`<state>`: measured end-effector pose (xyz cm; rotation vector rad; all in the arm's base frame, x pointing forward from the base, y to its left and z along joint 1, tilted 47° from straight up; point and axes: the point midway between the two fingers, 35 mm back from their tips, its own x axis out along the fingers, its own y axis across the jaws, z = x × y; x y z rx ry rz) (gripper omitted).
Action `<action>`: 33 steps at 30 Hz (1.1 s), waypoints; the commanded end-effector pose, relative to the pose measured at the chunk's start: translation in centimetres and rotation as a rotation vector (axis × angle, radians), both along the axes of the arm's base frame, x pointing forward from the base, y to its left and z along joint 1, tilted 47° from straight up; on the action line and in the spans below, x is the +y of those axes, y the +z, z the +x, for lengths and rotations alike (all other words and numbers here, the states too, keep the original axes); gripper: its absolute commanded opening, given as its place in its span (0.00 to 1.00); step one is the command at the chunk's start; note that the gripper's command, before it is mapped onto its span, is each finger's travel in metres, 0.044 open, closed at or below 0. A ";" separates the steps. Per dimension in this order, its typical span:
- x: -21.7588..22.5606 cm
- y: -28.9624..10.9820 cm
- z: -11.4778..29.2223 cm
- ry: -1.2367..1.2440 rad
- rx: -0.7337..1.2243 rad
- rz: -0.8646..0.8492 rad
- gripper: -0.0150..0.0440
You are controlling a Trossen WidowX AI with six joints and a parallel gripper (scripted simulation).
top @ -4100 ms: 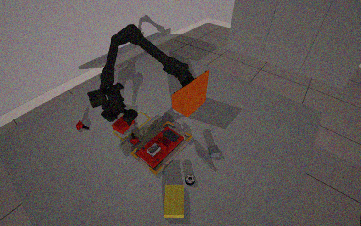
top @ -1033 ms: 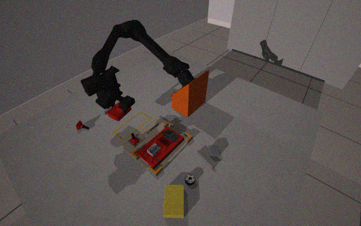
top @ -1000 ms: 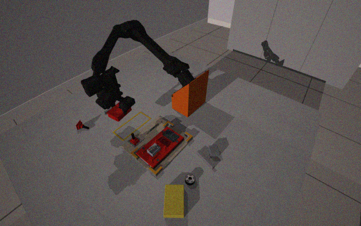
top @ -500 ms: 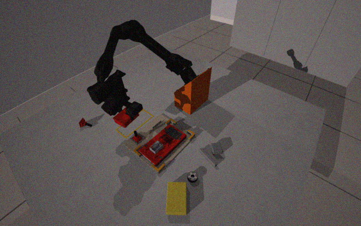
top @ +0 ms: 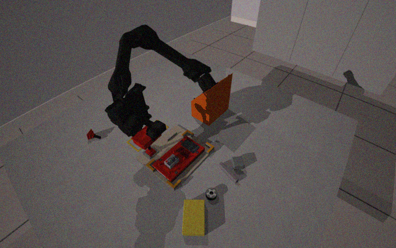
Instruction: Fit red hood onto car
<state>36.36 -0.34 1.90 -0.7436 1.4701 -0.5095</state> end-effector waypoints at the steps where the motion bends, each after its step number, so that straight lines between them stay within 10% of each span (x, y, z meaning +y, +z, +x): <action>1: 1.7 -1.3 0.1 -0.007 -0.014 0.005 0.25; 33: 7.6 -8.6 -1.6 -0.056 -0.068 -0.015 0.25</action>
